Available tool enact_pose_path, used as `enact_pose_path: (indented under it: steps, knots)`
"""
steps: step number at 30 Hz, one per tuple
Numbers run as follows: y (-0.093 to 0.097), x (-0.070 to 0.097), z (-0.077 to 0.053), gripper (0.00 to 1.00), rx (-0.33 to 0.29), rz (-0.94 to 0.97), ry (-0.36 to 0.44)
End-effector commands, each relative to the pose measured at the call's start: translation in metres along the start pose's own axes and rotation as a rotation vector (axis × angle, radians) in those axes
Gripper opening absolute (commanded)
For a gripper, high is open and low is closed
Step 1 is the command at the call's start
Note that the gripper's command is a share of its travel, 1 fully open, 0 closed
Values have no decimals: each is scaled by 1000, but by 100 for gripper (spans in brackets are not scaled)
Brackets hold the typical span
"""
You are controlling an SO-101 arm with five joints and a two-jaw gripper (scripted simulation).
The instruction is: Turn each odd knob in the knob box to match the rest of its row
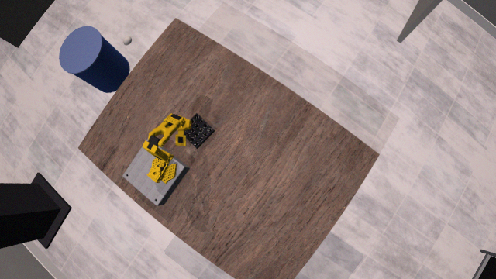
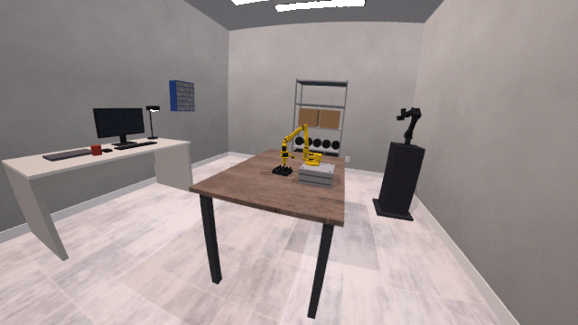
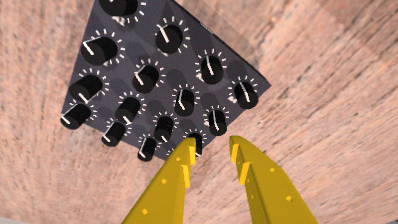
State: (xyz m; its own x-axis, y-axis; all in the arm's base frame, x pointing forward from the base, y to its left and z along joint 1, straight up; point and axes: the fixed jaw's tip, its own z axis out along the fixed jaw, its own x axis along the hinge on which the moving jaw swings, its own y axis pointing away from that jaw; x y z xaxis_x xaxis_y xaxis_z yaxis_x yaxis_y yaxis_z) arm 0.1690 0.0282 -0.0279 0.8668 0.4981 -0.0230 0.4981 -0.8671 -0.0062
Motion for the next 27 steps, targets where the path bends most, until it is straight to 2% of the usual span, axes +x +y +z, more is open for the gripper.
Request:
enact_pose_path:
  steps: [1,18,27]
  knots:
    - [1,4,-2,10,-4,-6,17]
    - [10,31,-3,10,-4,-6,17]
    - [11,35,-2,10,-4,-6,17]
